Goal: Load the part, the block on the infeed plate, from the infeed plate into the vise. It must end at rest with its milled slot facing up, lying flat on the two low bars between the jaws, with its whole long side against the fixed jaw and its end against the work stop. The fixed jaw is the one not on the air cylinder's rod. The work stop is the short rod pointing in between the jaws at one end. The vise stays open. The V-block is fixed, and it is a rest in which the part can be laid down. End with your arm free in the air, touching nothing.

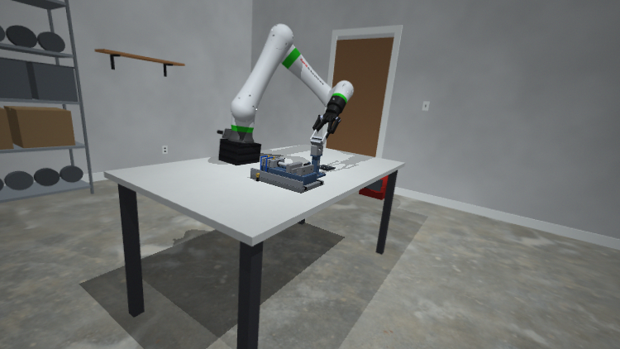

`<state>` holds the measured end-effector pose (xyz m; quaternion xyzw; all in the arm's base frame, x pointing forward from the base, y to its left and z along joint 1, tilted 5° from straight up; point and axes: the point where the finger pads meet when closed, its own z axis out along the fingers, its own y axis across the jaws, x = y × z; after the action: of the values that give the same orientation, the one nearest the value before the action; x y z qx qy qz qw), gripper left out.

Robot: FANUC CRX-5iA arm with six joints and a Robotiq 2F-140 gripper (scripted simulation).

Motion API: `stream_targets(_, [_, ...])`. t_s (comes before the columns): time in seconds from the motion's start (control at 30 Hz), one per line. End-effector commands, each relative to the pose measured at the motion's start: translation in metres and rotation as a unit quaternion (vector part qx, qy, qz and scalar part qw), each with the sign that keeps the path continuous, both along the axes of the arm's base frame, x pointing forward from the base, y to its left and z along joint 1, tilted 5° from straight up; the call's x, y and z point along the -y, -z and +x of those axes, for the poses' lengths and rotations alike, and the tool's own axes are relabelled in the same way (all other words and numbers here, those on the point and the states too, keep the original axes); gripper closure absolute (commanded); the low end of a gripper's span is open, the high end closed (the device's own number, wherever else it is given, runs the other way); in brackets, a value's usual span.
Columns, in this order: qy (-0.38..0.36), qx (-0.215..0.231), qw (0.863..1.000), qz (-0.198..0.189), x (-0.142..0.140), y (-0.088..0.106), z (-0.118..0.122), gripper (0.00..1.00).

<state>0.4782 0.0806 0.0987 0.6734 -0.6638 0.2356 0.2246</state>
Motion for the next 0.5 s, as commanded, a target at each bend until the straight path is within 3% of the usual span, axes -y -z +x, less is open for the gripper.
stream_targets(0.0, [0.000, 0.000, 1.000, -0.005, -0.0002, 0.0000, 0.0001, 1.00])
stream_targets(0.47, [0.000, 0.001, 1.000, -0.014, -0.0006, 0.0002, 0.0002, 1.00])
